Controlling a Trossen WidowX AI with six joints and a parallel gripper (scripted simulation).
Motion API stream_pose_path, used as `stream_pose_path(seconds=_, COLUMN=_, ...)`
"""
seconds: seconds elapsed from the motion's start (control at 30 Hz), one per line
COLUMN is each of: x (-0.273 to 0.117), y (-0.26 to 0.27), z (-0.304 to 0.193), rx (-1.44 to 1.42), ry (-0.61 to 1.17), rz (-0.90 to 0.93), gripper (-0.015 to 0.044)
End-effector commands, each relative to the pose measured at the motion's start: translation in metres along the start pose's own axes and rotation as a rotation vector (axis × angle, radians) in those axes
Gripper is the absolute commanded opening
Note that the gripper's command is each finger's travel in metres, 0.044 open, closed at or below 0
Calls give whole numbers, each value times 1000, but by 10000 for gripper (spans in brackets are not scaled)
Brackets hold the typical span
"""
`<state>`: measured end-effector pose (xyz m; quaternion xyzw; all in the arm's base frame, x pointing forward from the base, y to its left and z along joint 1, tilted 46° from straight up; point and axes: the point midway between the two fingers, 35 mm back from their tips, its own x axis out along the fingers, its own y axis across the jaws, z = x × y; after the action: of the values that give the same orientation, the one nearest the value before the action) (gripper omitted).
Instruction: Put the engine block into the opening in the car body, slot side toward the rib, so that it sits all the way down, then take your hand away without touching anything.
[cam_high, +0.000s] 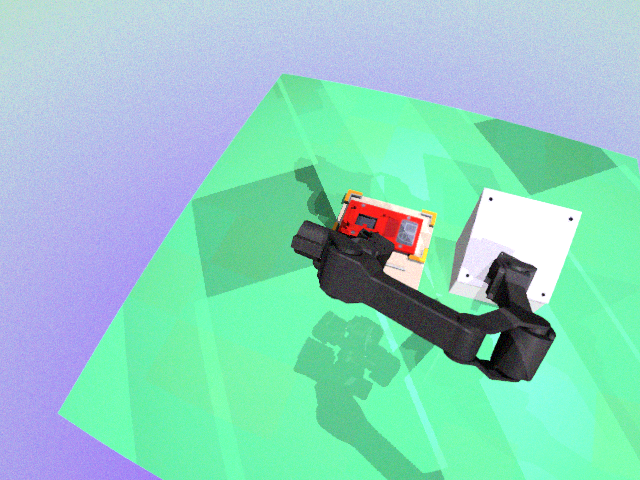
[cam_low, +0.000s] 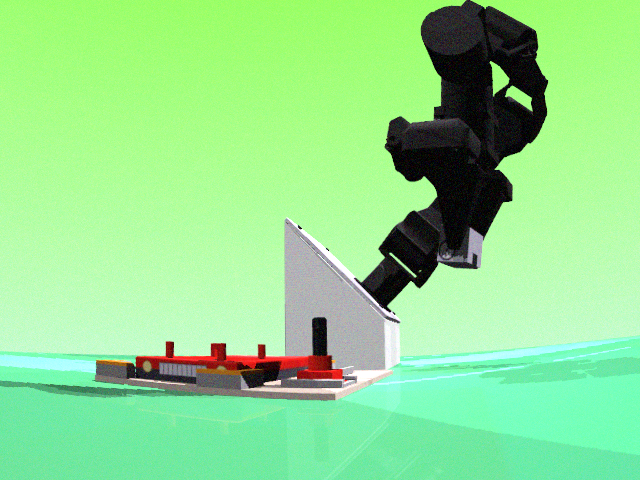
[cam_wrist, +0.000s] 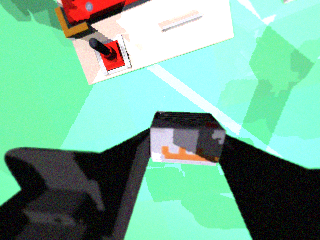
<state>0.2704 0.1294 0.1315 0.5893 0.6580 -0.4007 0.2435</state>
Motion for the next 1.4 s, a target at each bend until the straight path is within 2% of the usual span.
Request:
stream_pose_path(seconds=0.0, x=-1, y=1, z=-5, rx=0, ry=-104, rz=4, gripper=0)
stream_pose_path(seconds=0.47, x=2, y=0, z=-20, rx=-1, ry=-556, rz=13, gripper=0)
stream_pose_path(seconds=0.83, x=6, y=0, z=-22, rx=0, ry=-606, rz=12, gripper=0)
stream_pose_path(seconds=0.97, x=16, y=-1, z=-27, rx=0, ry=-693, rz=14, gripper=0)
stream_pose_path(seconds=1.37, x=45, y=-1, z=-32, rx=-1, ry=-698, rz=14, gripper=0)
